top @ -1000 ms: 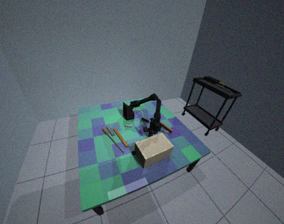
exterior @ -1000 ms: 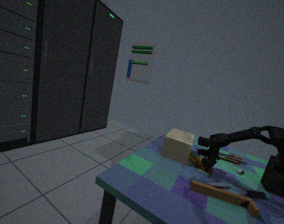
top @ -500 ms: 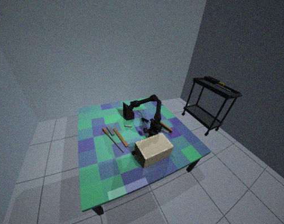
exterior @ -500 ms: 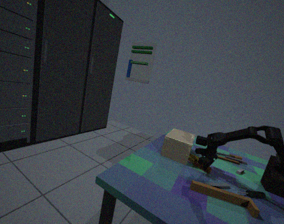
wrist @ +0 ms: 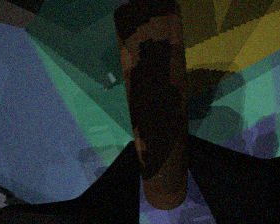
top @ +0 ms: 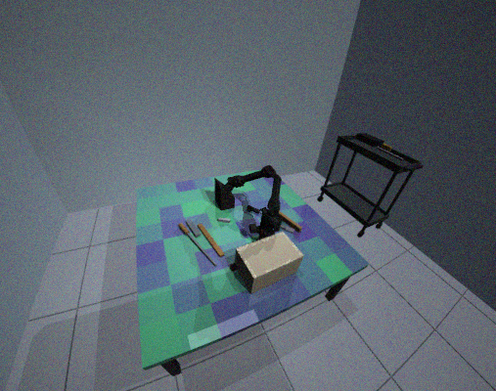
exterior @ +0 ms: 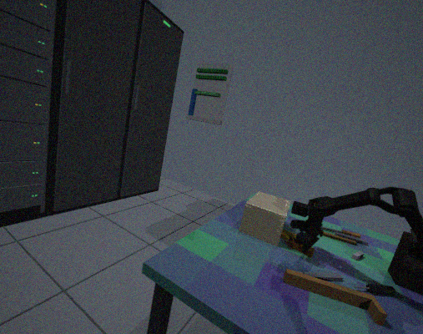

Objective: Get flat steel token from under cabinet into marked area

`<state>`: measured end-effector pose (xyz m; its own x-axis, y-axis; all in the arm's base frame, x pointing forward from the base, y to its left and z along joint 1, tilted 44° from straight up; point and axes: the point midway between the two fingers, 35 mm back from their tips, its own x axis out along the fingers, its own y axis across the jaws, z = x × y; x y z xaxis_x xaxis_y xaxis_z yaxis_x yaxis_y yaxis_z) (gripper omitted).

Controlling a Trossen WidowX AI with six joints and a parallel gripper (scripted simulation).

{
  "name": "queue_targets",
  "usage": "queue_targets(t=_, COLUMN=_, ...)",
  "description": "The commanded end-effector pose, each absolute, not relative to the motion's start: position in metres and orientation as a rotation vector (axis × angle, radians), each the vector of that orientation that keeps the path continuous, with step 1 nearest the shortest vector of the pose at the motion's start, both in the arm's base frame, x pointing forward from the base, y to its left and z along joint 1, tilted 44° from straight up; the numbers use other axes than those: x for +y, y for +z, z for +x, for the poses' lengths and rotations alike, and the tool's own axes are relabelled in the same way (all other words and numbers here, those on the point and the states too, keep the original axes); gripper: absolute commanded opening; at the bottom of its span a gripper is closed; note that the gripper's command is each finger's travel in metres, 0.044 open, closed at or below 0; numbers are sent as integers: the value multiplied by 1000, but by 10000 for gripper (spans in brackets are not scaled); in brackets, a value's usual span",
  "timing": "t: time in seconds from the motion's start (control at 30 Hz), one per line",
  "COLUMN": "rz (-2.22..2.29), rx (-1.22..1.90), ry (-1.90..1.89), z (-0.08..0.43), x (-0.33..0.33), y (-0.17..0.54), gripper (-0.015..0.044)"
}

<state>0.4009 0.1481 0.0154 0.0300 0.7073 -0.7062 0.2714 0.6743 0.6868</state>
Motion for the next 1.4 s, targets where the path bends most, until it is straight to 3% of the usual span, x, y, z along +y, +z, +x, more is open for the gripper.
queue_targets(t=0.0, rz=831, rx=1552, ry=398, z=399, x=143, y=9, gripper=0)
queue_targets(t=1.37, rz=832, rx=1554, ry=397, z=372, x=142, y=6, gripper=0)
